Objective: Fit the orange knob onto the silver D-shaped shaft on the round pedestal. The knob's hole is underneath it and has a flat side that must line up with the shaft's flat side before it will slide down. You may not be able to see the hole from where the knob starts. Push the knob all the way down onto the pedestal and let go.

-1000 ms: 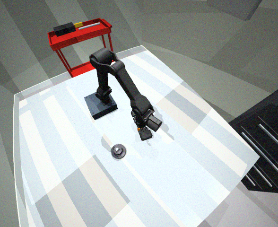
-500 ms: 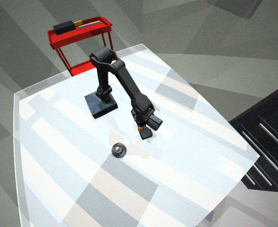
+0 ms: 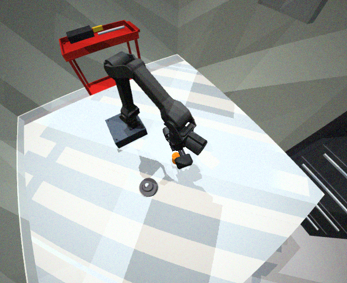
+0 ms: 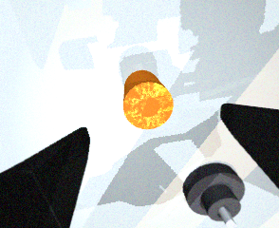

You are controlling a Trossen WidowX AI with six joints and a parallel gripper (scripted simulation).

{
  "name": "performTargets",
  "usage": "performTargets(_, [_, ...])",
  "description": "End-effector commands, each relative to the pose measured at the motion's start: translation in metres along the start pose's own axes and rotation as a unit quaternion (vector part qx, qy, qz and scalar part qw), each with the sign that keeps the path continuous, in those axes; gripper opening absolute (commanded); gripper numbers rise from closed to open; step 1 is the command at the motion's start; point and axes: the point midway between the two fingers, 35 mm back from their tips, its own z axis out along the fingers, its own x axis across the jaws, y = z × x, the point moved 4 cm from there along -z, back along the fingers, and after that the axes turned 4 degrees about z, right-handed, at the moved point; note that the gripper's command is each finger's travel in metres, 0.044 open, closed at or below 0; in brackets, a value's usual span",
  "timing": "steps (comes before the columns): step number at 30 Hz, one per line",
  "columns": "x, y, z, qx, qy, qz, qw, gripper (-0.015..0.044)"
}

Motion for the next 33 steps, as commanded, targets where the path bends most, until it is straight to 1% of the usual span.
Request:
performTargets(1, [0.001, 0.0, 0.01, -0.001, 0.001, -0.002, 1.0, 0.044])
performTargets(33, [-0.001, 0.001, 0.057, -0.001, 0.001, -0.002, 1.0, 0.044])
